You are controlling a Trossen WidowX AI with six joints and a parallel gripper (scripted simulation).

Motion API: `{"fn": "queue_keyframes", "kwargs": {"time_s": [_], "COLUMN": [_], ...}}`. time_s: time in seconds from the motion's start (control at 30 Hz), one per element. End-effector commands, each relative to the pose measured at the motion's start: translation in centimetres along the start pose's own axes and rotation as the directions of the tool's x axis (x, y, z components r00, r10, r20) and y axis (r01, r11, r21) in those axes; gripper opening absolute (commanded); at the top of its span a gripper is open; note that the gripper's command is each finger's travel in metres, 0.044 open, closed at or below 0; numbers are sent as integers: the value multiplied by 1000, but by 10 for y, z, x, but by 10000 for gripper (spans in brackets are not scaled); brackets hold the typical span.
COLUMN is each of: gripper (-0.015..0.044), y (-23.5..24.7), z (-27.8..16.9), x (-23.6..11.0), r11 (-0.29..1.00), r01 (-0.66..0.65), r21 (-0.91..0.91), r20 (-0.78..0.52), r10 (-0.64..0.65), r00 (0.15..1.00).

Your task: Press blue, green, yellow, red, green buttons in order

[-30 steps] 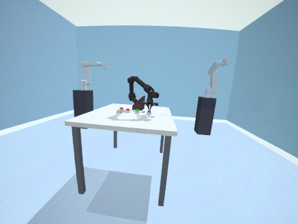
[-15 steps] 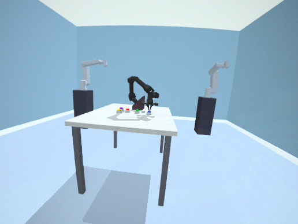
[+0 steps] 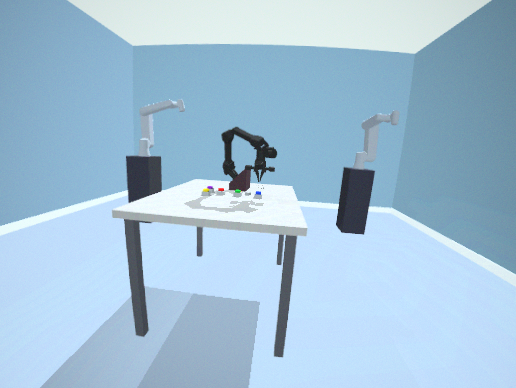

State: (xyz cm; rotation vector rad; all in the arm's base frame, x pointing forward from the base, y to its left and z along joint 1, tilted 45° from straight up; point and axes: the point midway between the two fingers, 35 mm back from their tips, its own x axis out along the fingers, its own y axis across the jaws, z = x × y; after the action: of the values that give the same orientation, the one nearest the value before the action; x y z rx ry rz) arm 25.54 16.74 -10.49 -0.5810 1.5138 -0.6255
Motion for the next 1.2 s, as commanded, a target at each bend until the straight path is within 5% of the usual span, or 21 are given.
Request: {"fn": "queue_keyframes", "kwargs": {"time_s": [0.0, 0.13, 0.47, 0.73, 0.9, 1.17], "gripper": [20, 20, 20, 20, 20, 20], "y": [-1, -10, -135, -137, -138, -138], "z": [-1, 0, -8, -8, -8, -9], "x": [-21, -22, -19, -16, 41, 45], "r11": [1000, 1000, 1000, 1000, 1000, 1000], "r01": [-4, -4, 7, 7, 10, 10], "r21": [6, 5, 3, 3, 4, 4], "r20": [-3, -3, -5, -5, -4, -4], "r10": [4, 4, -7, -7, -10, -10], "r00": [1000, 1000, 1000, 1000, 1000, 1000]}}
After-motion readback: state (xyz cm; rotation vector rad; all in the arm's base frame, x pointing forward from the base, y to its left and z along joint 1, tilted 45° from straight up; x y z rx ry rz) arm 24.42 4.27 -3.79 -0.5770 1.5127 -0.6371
